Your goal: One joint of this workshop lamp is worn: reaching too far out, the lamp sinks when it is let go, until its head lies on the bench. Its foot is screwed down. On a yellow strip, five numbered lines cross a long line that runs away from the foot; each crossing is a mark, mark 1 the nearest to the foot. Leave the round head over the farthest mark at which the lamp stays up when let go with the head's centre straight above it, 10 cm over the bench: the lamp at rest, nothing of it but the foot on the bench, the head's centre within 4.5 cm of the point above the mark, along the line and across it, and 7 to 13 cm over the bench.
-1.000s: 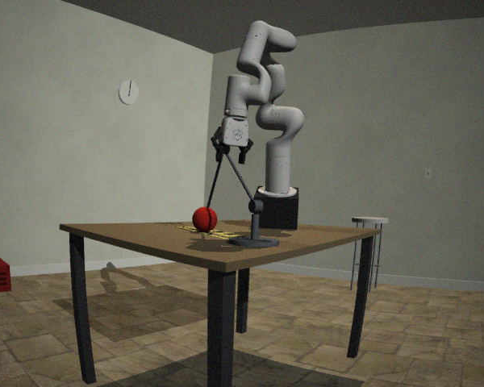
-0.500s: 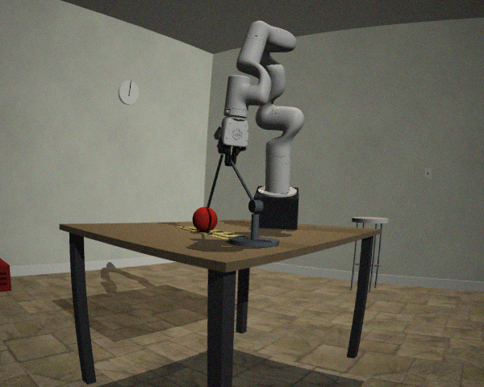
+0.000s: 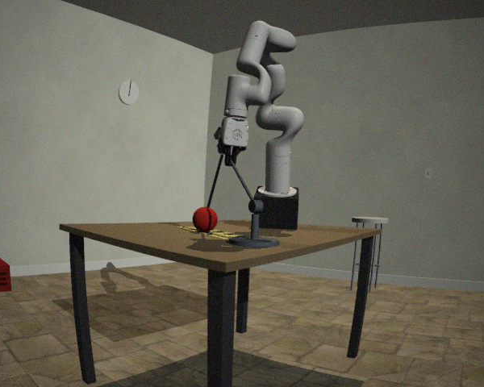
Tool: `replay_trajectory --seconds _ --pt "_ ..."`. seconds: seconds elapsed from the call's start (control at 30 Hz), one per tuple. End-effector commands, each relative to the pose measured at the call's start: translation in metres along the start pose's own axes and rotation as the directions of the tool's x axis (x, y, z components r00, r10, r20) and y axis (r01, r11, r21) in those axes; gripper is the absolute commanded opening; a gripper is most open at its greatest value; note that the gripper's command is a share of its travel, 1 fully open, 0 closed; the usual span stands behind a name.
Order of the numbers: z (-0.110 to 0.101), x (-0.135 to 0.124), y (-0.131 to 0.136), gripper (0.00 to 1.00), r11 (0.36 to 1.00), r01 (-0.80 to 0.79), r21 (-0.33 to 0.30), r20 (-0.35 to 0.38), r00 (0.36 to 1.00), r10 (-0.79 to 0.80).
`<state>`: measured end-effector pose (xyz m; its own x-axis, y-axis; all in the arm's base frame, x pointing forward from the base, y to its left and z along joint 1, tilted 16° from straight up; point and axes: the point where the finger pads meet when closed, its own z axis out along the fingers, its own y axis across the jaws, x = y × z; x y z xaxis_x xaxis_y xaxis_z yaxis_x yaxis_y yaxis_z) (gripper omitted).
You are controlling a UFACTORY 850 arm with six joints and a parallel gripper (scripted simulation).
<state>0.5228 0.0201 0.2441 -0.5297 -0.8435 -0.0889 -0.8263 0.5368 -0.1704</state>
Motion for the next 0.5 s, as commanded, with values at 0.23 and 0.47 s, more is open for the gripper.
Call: replay_trajectory --seconds 0.23,0.47 --pt "-0.005 -0.004 -0.001 0.0 1.0 0.0 0.001 0.001 1.0 0.0" --pt "-0.015 -0.012 -0.001 0.0 1.0 0.0 0.001 0.001 1.0 0.0"
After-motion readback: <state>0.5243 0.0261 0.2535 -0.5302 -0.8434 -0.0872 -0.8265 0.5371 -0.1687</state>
